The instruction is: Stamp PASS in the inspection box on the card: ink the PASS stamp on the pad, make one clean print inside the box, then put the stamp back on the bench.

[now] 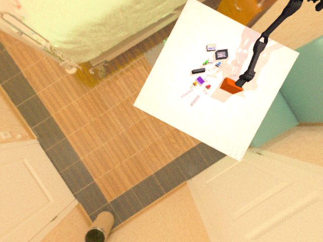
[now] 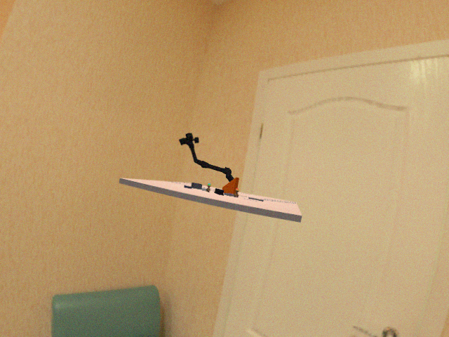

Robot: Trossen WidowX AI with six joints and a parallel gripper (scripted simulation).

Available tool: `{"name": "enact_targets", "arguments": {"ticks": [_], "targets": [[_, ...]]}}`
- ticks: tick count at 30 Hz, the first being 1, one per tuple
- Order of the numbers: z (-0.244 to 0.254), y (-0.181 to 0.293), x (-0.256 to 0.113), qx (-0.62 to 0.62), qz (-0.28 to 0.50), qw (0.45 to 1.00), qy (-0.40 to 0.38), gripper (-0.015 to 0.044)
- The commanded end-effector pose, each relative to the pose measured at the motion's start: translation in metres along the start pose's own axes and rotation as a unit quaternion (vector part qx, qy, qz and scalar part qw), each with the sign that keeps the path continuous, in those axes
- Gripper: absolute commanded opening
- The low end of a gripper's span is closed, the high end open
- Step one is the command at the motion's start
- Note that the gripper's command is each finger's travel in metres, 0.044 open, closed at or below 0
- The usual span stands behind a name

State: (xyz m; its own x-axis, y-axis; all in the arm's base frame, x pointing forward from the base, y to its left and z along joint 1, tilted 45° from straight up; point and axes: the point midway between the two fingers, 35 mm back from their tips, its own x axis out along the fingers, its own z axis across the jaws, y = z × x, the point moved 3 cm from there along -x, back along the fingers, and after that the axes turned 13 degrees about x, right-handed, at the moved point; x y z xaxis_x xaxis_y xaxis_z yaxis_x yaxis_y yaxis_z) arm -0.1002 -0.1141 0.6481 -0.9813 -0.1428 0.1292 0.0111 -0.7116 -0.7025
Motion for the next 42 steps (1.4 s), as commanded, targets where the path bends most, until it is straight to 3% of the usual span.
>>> {"name": "enact_targets", "arguments": {"ticks": [1,7,13,19,31,42], "targets": [[-0.001,-0.002,0.000,0.001,-0.003,1.000,0.001,0.0374],[-0.043,-0.060,0.005,0.030,-0.101,0.994,0.026,0.0221],[-0.095,-0.122,-0.011,0.049,-0.221,0.972,0.066,0.0221],[-0.151,-0.176,-0.048,0.055,-0.344,0.929,0.123,0.0221],[-0.253,-0.229,-0.175,0.062,-0.558,0.779,0.280,0.0221],[-0.317,-0.212,-0.319,0.076,-0.672,0.590,0.441,0.0221]]}}
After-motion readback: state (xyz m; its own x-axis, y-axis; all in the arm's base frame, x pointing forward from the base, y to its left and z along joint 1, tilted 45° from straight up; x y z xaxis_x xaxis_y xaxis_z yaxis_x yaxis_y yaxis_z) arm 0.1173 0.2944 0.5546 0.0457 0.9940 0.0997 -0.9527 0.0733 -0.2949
